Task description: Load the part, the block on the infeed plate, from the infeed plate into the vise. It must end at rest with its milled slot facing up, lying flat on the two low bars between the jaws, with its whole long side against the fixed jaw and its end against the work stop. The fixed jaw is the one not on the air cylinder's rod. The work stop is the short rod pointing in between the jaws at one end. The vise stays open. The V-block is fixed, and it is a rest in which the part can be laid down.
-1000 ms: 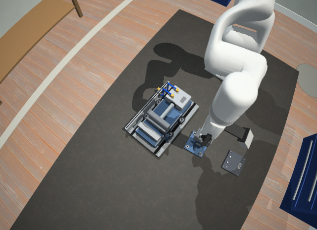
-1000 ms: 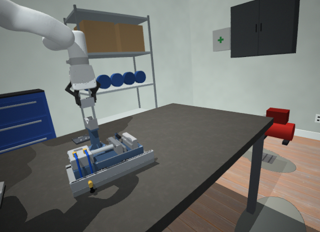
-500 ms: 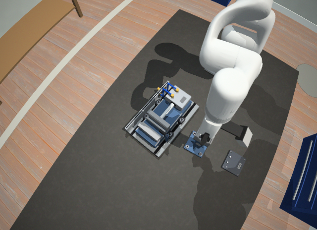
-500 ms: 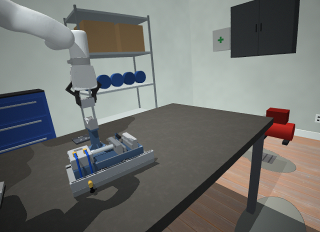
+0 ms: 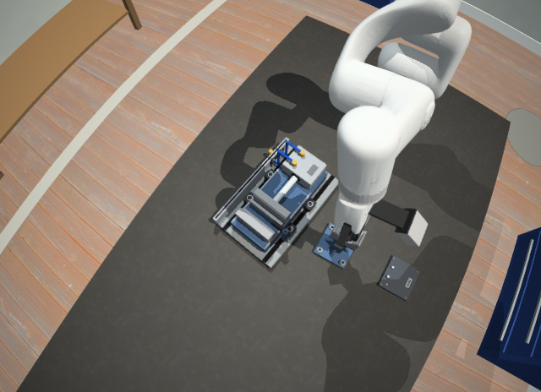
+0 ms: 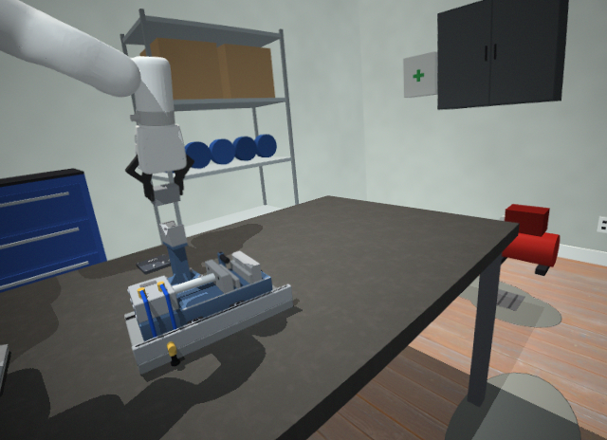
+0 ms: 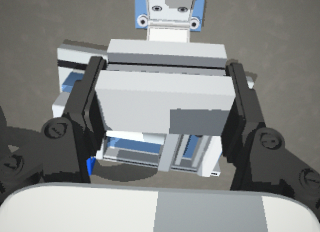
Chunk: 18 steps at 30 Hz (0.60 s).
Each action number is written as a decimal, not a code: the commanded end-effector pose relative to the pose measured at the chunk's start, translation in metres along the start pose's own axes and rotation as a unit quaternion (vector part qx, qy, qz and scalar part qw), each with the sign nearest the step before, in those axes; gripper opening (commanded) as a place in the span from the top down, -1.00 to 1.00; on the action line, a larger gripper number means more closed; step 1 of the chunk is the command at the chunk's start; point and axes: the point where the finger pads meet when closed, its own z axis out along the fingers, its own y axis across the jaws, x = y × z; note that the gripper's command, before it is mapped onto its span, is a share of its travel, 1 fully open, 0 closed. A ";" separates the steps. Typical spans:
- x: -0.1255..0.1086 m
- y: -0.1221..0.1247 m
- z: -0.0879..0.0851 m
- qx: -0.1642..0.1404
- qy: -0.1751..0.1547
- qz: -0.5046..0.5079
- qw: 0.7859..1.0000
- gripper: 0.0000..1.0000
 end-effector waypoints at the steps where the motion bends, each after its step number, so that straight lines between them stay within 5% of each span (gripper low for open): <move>1: 0.000 0.001 -0.001 -0.001 0.030 -0.001 1.000 1.00; 18: -0.002 0.001 -0.001 -0.001 0.114 -0.001 0.993 1.00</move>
